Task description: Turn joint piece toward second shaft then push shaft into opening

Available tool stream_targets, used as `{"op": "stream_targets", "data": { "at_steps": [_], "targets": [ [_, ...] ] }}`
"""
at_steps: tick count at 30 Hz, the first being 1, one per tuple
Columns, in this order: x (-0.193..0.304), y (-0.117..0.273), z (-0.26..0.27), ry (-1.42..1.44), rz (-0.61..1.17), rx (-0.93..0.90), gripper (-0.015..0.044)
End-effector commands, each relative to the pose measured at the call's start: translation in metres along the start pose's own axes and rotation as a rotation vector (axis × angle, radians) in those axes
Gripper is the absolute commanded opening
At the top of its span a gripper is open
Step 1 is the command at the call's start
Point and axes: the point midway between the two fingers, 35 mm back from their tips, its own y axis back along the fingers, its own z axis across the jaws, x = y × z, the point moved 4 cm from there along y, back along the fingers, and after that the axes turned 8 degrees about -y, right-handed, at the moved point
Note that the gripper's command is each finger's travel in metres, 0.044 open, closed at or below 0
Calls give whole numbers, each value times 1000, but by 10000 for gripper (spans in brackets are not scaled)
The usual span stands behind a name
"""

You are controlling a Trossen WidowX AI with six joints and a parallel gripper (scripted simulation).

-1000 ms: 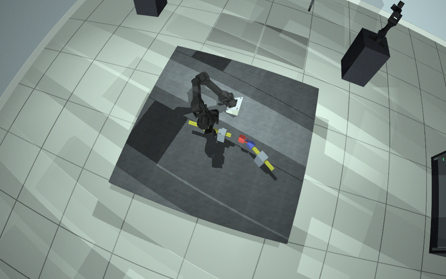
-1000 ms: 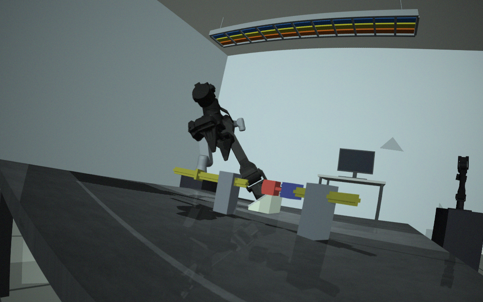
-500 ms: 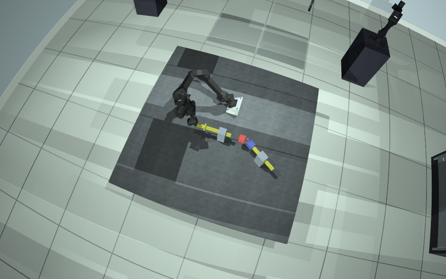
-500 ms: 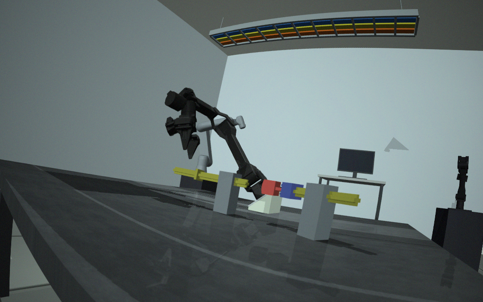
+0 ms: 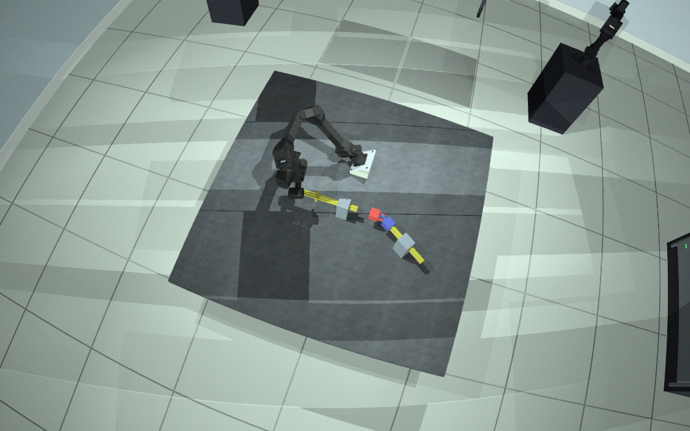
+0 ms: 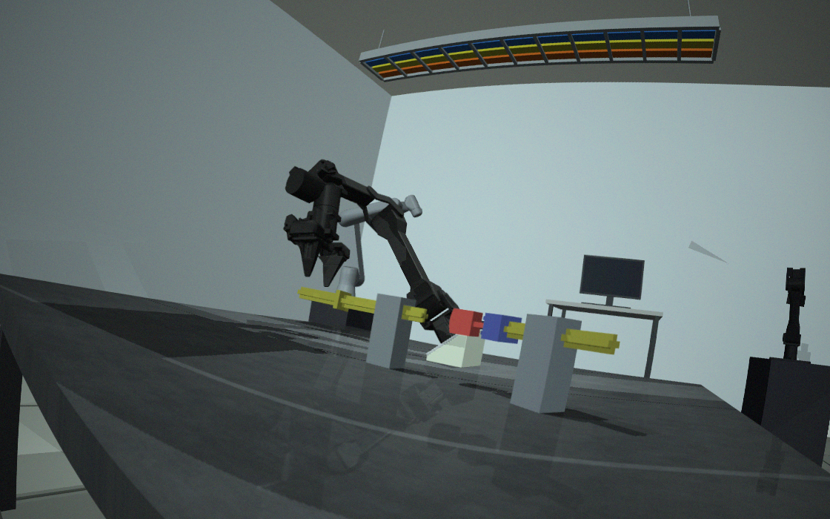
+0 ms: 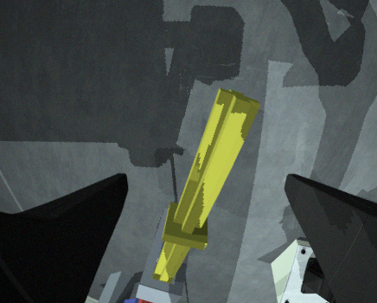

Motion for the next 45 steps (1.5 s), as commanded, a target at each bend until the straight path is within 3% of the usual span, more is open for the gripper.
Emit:
{"op": "stream_targets", "data": {
  "at_steps": [1, 7, 34, 45],
  "targets": [
    [3, -14, -1, -120, -74, 9, 440],
    [6, -32, -4, -275, -169, 8, 440],
    [2, -61, -5, -280, -174, 7, 440],
    [2, -61, -5, -280, -174, 7, 151]
  ]
}}
